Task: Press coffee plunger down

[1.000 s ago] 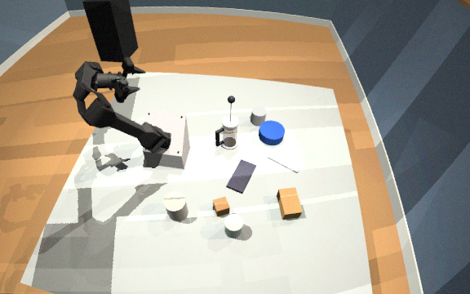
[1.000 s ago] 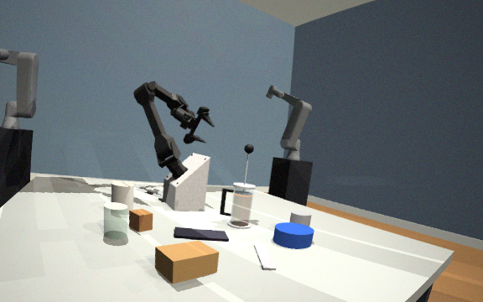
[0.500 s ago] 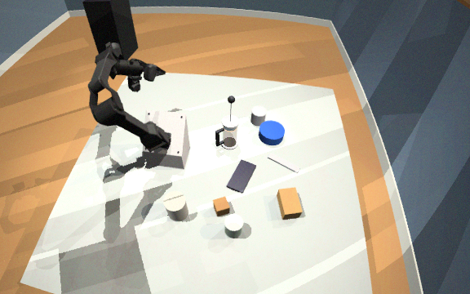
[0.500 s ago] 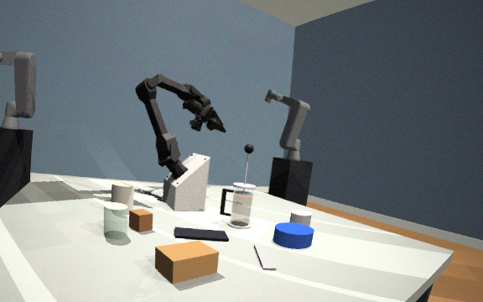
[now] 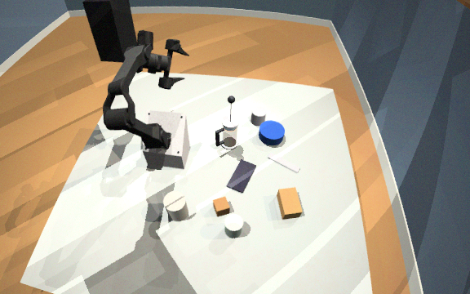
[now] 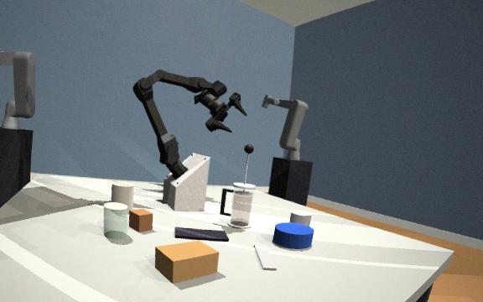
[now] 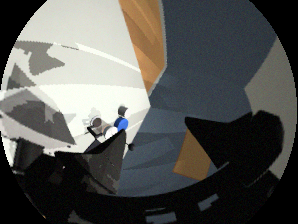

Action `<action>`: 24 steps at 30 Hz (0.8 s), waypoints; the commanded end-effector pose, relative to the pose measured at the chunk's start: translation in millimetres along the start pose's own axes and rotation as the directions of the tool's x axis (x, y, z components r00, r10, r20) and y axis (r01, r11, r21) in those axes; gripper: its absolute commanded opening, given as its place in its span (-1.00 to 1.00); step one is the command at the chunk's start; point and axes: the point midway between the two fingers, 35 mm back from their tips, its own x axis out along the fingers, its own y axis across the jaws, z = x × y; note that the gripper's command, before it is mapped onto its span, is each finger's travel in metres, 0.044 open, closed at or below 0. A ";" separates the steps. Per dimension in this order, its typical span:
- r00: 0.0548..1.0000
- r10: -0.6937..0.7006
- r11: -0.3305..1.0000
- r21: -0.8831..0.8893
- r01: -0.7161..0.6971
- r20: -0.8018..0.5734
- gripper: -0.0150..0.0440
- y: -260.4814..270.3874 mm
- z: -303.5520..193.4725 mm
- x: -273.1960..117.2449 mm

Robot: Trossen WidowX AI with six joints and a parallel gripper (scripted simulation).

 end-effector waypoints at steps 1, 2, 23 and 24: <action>0.997 0.005 0.669 0.742 0.050 -0.071 1.00 -0.1 -65.9 29.7; 0.997 0.009 0.596 0.801 0.060 -0.082 1.00 0.7 -73.3 33.4; 0.971 0.090 -0.458 0.857 0.237 -0.221 1.00 70.0 -146.4 88.6; 0.971 0.089 -0.458 0.857 0.237 -0.221 1.00 76.5 -144.1 92.1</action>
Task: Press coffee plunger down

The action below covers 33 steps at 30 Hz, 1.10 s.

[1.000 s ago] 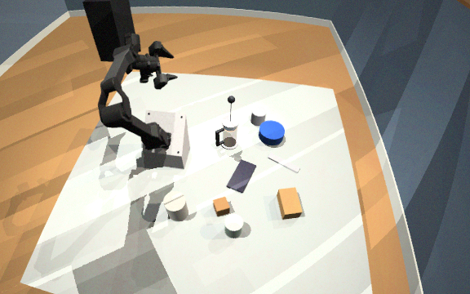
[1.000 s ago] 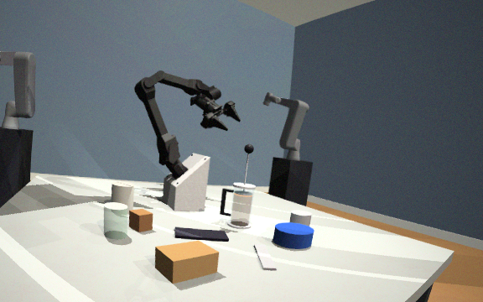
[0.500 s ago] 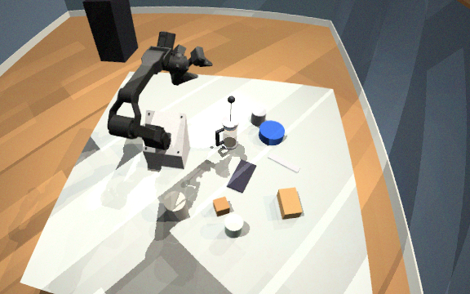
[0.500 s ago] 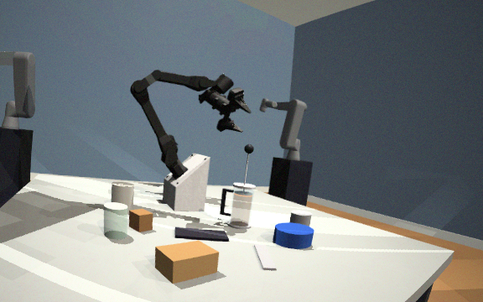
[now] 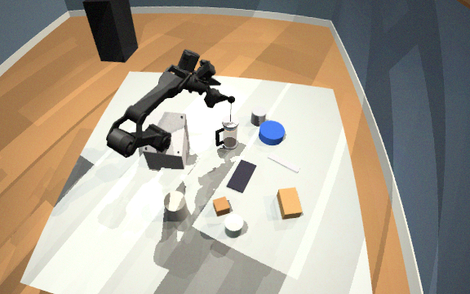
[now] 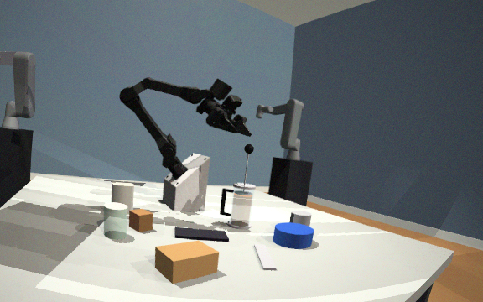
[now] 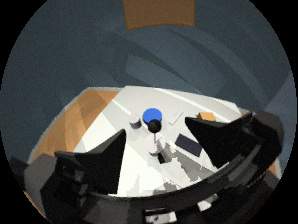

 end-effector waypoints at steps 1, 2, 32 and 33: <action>1.000 -0.001 1.000 0.015 0.001 -0.002 1.00 -1.3 -22.1 10.1; 1.000 -0.002 1.000 0.016 0.002 -0.002 1.00 -1.7 -23.0 10.8; 1.000 -0.004 1.000 0.017 0.004 0.000 1.00 -2.6 -21.7 49.1; 1.000 -0.004 1.000 0.017 0.004 0.000 1.00 -2.7 -21.9 50.4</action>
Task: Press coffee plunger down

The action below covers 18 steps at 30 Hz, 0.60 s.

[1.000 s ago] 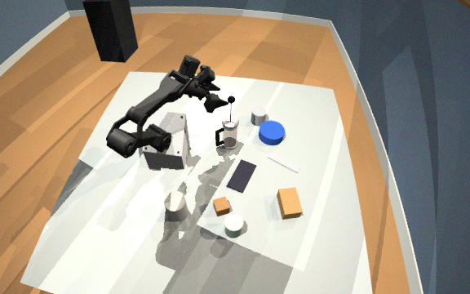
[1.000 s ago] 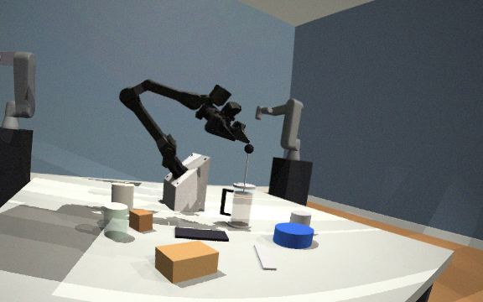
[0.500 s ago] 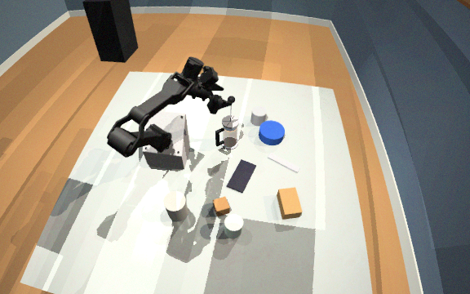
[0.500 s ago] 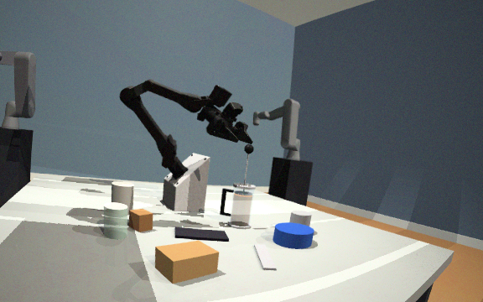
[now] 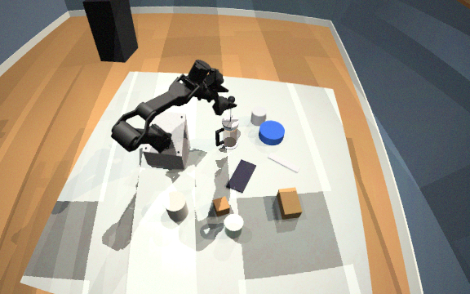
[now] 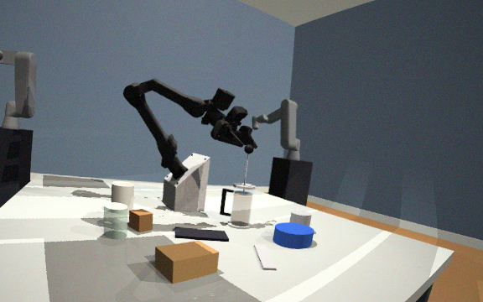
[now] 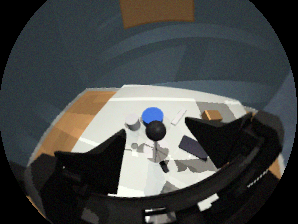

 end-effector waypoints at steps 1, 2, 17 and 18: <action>1.000 0.002 1.000 -0.010 -0.002 -0.007 1.00 1.4 -3.2 5.5; 1.000 0.002 1.000 -0.010 -0.002 -0.007 1.00 1.4 -3.2 5.7; 1.000 0.002 1.000 -0.010 -0.002 -0.007 -0.06 1.4 -3.2 5.7; 1.000 0.002 1.000 -0.010 -0.002 -0.007 -0.06 1.4 -3.2 5.7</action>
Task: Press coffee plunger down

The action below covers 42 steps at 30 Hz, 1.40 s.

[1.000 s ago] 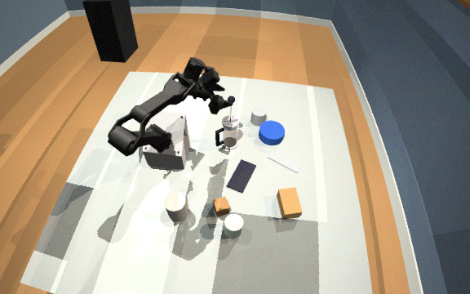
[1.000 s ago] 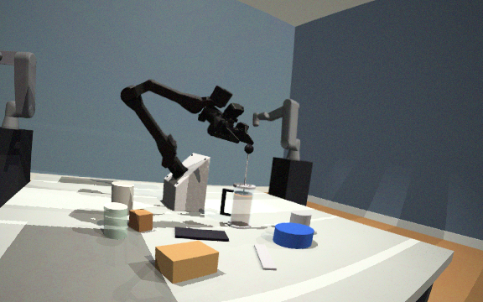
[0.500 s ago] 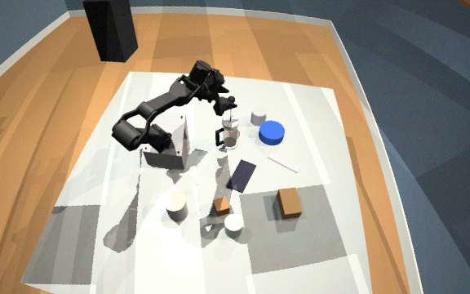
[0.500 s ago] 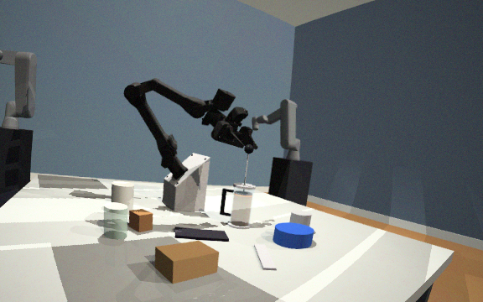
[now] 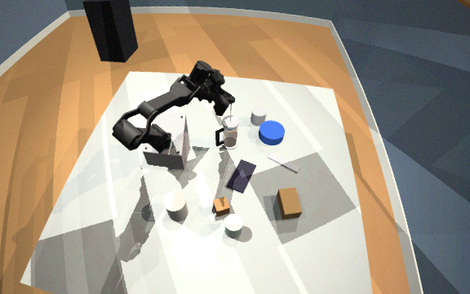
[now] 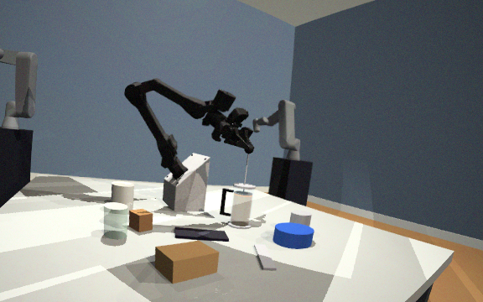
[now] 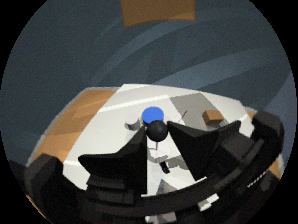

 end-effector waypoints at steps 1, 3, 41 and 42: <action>1.000 -0.001 1.000 -0.003 0.001 -0.001 -0.06 0.2 -0.5 0.4; 1.000 -0.001 1.000 -0.003 0.001 -0.001 -0.06 0.2 -0.5 0.4; 1.000 0.002 1.000 -0.003 -0.002 -0.004 -0.06 4.7 -41.4 38.5; 1.000 0.002 1.000 -0.003 -0.002 -0.004 -0.06 4.8 -42.7 39.6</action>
